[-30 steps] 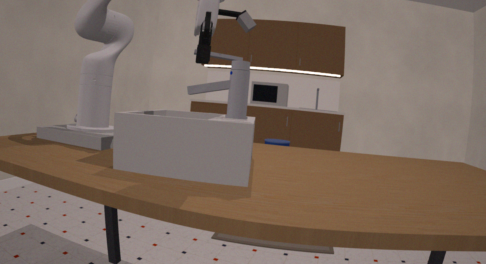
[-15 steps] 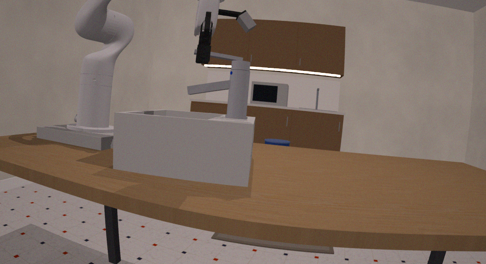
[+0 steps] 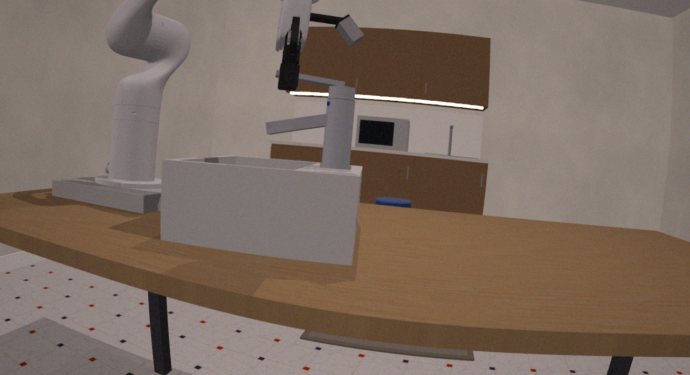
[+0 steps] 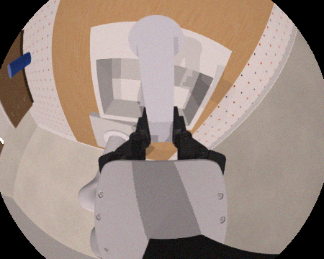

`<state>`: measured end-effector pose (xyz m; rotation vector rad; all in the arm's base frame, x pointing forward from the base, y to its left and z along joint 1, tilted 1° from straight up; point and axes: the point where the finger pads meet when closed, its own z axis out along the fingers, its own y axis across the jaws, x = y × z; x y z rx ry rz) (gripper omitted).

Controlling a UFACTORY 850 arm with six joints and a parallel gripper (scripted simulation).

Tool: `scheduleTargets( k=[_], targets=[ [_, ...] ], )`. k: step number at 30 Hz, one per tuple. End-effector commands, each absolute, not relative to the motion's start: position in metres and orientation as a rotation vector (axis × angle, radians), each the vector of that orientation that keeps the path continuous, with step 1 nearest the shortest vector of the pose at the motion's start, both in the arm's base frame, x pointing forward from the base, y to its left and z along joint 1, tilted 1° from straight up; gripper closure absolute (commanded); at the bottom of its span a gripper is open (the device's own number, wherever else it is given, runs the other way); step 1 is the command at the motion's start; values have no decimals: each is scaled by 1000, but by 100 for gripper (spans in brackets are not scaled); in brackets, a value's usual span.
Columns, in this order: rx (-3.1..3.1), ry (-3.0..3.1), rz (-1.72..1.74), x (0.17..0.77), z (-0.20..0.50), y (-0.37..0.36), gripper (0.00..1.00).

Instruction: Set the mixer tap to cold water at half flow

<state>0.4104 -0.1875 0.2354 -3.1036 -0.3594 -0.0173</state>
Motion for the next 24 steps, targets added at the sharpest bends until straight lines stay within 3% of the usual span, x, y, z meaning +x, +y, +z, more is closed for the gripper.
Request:
scheduleTargets(
  k=[1,24],
  targets=[
    [-3104,-366,-20,411,236,-188,100],
    [-2995,-900,-24,424,236,-218,100]
  ],
)
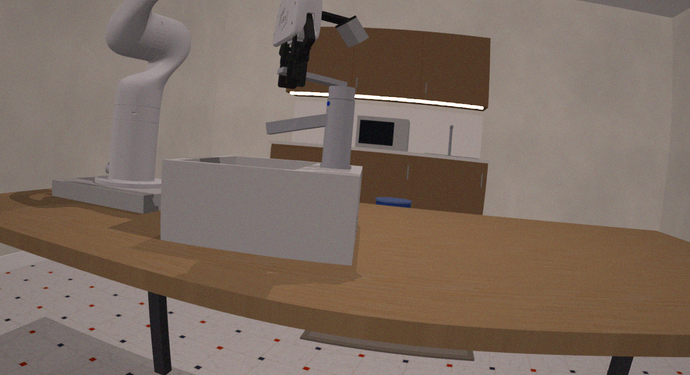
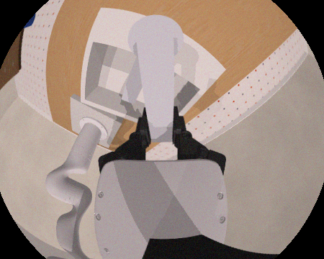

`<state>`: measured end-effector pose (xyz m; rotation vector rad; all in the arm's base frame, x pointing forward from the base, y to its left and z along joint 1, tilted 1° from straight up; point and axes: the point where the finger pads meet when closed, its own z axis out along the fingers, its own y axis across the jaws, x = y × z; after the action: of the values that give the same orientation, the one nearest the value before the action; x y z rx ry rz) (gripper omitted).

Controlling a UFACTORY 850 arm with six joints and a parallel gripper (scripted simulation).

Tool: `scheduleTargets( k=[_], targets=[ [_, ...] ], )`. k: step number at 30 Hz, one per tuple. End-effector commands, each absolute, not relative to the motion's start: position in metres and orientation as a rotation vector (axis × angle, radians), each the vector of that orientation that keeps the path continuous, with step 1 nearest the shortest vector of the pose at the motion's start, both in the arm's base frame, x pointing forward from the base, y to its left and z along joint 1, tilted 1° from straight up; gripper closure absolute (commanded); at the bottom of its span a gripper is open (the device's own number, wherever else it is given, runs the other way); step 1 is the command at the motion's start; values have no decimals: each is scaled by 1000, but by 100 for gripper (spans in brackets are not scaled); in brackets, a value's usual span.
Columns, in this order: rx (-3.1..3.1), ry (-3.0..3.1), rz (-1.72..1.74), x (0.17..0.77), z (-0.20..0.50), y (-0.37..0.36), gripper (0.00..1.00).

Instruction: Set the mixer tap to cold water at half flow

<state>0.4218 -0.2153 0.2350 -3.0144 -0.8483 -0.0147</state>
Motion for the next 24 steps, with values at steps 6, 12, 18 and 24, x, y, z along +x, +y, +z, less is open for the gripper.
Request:
scheduleTargets(
  k=[6,12,18,24],
  targets=[
    [-2934,-1086,-25,431,236,-228,100],
    [-2902,-1170,-26,435,236,-232,100],
    [-2899,-1178,-26,435,236,-232,100],
    [-2899,-1178,-26,435,236,-232,100]
  ],
)
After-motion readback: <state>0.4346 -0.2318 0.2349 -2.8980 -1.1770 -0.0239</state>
